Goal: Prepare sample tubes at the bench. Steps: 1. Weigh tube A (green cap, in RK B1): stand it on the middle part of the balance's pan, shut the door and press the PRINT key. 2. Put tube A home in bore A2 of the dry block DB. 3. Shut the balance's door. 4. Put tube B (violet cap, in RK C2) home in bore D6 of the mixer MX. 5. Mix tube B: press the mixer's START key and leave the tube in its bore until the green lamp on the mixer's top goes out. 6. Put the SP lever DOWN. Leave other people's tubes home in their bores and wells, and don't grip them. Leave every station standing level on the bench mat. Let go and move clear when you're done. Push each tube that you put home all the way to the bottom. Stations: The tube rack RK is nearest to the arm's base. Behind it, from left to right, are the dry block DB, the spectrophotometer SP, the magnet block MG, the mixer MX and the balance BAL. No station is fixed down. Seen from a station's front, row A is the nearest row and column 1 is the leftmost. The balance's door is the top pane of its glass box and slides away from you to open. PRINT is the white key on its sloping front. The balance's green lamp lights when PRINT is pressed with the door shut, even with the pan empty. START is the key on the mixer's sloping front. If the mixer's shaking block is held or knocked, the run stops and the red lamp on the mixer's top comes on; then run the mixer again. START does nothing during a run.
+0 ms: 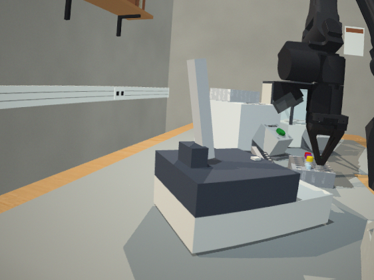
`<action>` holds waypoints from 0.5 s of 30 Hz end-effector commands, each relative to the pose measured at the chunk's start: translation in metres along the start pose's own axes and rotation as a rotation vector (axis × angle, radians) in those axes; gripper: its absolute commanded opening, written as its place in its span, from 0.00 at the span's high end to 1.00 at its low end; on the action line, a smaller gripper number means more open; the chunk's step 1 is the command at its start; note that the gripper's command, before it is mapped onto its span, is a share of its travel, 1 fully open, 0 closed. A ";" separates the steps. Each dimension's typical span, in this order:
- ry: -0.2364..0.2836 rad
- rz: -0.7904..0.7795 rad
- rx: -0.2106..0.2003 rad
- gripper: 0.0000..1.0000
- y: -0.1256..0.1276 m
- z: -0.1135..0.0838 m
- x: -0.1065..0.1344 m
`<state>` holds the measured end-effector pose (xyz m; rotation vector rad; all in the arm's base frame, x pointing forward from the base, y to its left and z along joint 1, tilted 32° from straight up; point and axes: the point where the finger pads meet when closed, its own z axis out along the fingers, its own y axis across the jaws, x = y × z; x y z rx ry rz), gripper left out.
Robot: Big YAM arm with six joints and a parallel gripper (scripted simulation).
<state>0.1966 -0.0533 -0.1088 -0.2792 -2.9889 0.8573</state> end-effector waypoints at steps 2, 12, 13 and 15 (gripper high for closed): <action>-0.013 0.012 -0.005 0.91 0.000 -0.001 -0.006; -0.005 0.022 -0.002 0.91 -0.004 -0.004 -0.003; -0.010 0.020 -0.003 0.91 -0.003 -0.005 -0.004; -0.015 0.015 -0.004 0.91 -0.001 -0.007 -0.005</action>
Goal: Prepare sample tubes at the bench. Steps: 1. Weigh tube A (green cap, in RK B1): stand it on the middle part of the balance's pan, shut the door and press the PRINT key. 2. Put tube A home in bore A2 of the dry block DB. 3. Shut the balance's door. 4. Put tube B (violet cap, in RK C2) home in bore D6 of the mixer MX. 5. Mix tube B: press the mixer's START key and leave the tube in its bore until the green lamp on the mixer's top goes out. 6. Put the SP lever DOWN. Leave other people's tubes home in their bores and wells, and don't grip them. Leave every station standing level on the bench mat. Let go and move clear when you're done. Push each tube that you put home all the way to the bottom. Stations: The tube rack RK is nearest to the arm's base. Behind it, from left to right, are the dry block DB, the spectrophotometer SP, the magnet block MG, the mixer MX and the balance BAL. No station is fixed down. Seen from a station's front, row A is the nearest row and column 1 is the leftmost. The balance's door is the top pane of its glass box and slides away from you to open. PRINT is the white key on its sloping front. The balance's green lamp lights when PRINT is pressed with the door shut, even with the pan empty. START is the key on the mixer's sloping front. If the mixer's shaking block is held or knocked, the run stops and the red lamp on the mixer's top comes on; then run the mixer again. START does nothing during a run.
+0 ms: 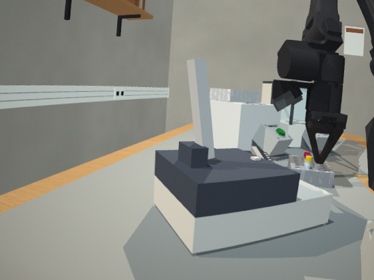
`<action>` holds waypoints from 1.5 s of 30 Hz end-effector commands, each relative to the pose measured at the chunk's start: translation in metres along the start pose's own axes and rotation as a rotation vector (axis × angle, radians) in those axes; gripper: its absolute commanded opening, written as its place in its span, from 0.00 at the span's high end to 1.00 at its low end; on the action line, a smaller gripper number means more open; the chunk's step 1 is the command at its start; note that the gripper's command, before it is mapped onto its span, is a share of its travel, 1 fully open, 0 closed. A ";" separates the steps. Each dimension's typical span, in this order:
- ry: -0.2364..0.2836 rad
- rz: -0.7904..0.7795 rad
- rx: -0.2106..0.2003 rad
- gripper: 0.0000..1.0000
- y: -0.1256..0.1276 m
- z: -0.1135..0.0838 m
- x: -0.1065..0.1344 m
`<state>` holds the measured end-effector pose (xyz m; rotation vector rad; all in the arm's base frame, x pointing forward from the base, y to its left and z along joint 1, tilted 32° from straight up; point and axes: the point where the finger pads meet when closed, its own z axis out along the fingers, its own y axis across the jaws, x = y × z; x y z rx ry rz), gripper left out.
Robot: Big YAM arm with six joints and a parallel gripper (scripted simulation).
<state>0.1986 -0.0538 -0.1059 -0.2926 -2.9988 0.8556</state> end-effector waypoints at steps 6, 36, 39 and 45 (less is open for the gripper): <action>-0.008 -0.001 0.000 0.91 0.002 -0.007 -0.003; -0.025 0.008 -0.008 0.91 0.003 -0.025 -0.013; -0.011 0.005 -0.002 0.91 0.002 -0.022 -0.010; -0.028 0.010 -0.010 0.91 0.004 -0.029 -0.015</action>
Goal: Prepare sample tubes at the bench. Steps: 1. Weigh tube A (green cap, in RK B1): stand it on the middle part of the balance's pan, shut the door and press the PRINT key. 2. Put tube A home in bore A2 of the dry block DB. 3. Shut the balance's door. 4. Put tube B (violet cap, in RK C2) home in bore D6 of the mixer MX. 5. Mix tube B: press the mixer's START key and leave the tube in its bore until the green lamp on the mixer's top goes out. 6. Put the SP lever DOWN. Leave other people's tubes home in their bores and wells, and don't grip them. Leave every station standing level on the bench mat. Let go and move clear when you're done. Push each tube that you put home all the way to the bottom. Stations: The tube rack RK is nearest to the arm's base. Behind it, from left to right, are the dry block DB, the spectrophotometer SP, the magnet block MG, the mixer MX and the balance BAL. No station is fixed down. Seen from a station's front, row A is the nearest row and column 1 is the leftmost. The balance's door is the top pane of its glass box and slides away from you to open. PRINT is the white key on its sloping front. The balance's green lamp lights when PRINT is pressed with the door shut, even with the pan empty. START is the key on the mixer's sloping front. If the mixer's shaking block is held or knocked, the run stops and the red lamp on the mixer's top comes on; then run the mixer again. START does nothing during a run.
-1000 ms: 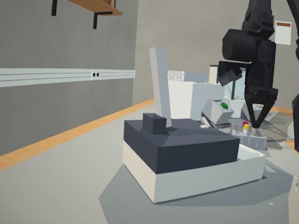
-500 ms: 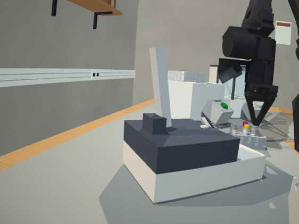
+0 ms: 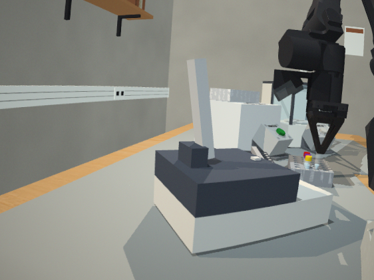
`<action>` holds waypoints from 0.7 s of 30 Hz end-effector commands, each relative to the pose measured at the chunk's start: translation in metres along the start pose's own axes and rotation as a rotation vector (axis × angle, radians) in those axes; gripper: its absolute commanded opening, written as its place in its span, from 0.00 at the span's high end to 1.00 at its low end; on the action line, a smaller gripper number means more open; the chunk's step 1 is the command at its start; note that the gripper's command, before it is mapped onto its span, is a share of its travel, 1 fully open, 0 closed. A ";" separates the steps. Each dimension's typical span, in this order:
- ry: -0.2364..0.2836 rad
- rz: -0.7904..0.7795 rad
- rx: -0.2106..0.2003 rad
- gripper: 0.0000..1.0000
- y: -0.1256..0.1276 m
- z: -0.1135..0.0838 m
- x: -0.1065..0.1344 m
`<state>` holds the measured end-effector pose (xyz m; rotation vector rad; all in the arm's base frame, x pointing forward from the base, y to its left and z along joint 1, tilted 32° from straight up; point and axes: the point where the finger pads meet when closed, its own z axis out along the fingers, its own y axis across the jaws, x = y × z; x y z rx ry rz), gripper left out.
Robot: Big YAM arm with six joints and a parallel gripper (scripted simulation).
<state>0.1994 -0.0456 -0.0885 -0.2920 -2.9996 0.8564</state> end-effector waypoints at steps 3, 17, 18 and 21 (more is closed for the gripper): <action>-0.023 0.008 -0.009 0.91 0.005 -0.011 -0.013; -0.007 0.003 -0.003 0.91 0.002 -0.007 -0.007; -0.007 0.003 -0.003 0.91 0.002 -0.007 -0.007; -0.007 0.003 -0.003 0.91 0.002 -0.007 -0.007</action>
